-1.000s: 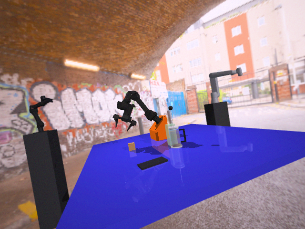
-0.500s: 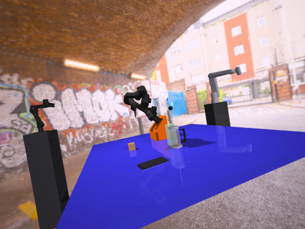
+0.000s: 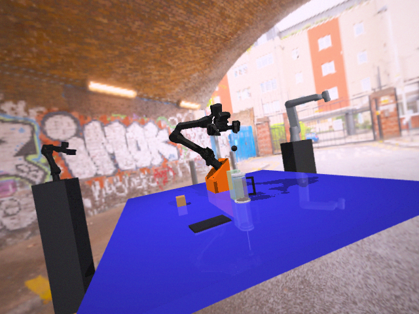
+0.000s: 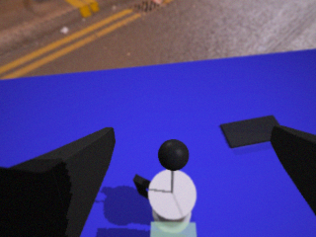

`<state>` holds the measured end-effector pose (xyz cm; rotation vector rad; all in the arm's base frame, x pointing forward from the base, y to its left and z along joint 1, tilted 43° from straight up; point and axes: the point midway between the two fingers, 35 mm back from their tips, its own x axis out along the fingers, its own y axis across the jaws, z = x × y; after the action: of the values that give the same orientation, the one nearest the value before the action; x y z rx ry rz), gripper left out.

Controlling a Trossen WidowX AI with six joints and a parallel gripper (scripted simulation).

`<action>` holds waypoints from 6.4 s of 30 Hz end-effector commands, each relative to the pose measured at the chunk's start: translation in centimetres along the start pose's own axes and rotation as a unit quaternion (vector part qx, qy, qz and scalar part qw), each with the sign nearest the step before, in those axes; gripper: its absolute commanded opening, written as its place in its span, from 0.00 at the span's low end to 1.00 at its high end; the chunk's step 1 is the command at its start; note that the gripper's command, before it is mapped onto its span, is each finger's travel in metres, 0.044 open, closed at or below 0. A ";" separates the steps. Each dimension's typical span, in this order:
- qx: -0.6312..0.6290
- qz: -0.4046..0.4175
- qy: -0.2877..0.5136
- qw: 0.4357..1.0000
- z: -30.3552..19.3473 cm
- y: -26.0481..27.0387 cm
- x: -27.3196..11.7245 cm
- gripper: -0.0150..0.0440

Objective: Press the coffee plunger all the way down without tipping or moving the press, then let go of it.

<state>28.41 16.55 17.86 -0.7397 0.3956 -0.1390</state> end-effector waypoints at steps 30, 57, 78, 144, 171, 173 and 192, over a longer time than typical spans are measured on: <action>0.002 0.007 -0.005 1.000 -5.1 0.9 5.5 1.00; 0.002 0.006 -0.007 1.000 -5.1 0.8 6.7 0.46; 0.003 0.008 -0.005 1.000 -6.9 1.2 8.4 0.46; 0.001 0.004 -0.008 1.000 -12.0 1.6 15.0 0.46; 0.001 0.004 -0.008 1.000 -11.5 1.7 15.5 0.46; 0.001 0.004 -0.008 1.000 -11.5 1.8 15.6 0.46; 0.004 0.005 -0.014 1.000 -11.2 1.8 15.5 0.51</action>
<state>38.15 6.86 4.55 -0.7314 0.3700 -0.1210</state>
